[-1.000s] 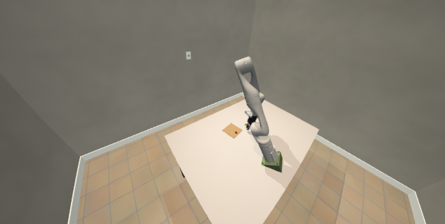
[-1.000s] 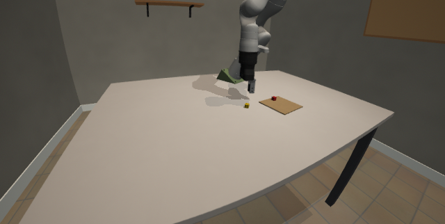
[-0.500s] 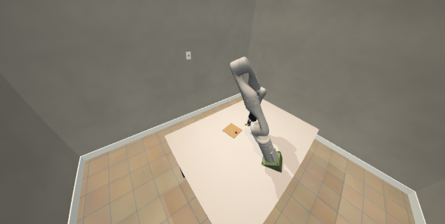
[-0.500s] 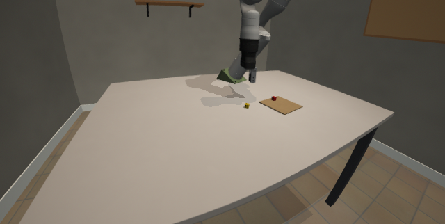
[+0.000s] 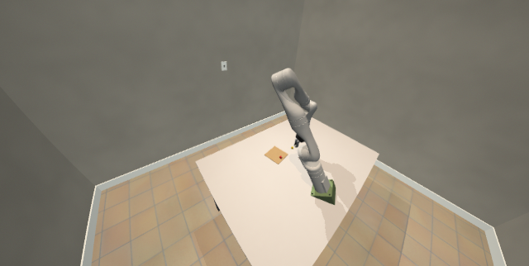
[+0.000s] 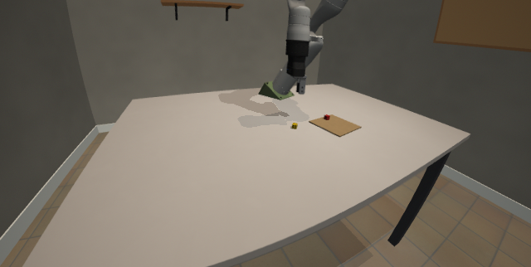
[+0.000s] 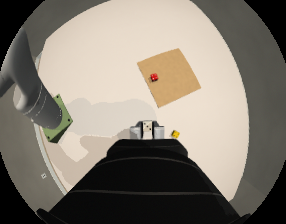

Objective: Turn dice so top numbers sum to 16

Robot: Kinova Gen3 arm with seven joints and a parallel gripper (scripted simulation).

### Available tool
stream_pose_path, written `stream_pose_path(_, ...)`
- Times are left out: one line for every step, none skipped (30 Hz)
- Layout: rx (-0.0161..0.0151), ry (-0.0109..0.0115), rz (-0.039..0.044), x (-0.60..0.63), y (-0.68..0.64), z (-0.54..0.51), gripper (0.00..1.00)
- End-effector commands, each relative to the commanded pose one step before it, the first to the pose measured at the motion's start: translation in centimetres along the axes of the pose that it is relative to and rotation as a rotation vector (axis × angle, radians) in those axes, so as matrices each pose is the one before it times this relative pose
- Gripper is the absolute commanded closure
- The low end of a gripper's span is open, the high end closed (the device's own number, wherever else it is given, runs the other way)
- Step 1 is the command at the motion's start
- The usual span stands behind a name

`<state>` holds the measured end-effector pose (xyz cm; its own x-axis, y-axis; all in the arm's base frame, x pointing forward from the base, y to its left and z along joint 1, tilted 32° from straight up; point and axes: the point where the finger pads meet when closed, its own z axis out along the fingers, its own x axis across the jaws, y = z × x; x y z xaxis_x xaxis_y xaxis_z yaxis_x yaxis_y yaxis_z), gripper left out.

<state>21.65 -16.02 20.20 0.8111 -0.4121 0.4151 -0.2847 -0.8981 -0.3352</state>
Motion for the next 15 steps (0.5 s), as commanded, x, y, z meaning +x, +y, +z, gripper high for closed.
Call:
stream_pose_path(-0.0023, 0.0015, -0.00044, 0.043, 0.048, -0.06, 0.66)
stream_pose_path(0.0, 0.0, 0.0, 0.0, 0.0, 0.0, 0.66)
stream_pose_path(0.0, 0.0, 0.0, 0.0, 0.0, 0.0, 0.66)
stream_pose_path(0.0, 0.0, 0.0, 0.0, 0.0, 0.0, 0.66)
stream_pose_path(0.0, 0.0, 0.0, 0.0, 0.0, 0.0, 0.66)
stream_pose_path(0.0, 0.0, -0.00001, 0.0, 0.0, 0.0, 0.66)
stream_pose_path(0.0, 0.00002, -0.00009, 0.0, -0.001, -0.001, 0.66)
stream_pose_path(0.0, 0.00004, -0.00023, 0.001, -0.002, -0.001, 0.66)
stream_pose_path(0.0, 0.0, 0.0, 0.0, 0.0, 0.0, 0.66)
stream_pose_path(0.0, 0.0, 0.0, 0.0, 0.0, 0.0, 0.66)
stream_pose_path(0.00001, 0.00008, -0.00044, 0.002, -0.004, -0.003, 0.66)
stream_pose_path(0.00001, 0.00013, -0.00071, 0.004, -0.006, -0.004, 0.66)
stream_pose_path(0.00001, 0.00019, -0.00105, 0.006, -0.009, -0.006, 0.66)
stream_pose_path(0.00002, 0.00026, -0.00144, 0.008, -0.013, -0.009, 0.66)
stream_pose_path(0.00003, 0.00034, -0.00189, 0.01, -0.017, -0.012, 0.66)
